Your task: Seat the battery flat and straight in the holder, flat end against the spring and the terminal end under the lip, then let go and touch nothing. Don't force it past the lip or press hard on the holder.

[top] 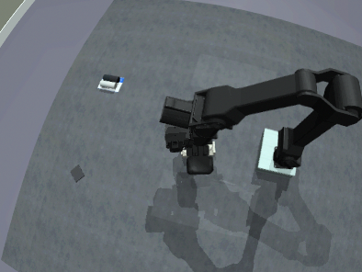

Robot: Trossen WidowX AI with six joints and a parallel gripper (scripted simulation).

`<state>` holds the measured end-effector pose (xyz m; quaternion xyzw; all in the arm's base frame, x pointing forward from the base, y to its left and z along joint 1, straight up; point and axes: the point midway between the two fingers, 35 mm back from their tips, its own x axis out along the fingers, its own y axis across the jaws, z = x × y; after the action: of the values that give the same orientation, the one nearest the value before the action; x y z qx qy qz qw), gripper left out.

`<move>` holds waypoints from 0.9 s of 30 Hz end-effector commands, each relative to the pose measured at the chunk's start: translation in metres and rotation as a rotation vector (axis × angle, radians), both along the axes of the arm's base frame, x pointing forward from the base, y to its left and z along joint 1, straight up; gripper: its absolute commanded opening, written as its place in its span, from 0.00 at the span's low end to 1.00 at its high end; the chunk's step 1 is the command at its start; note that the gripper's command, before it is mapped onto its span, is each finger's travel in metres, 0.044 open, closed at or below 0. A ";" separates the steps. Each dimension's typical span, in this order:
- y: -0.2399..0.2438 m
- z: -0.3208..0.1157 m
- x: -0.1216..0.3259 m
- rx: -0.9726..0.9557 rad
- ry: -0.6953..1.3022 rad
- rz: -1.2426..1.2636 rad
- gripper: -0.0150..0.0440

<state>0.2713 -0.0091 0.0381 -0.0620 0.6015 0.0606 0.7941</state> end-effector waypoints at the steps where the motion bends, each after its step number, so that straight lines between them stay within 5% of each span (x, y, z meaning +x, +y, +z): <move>1: 0.001 -0.003 -0.001 0.006 -0.015 0.003 0.38; 27: -0.001 -0.015 -0.006 0.036 -0.176 0.003 0.38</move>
<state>0.2681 -0.0101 0.0256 -0.0541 0.5342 0.0637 0.8412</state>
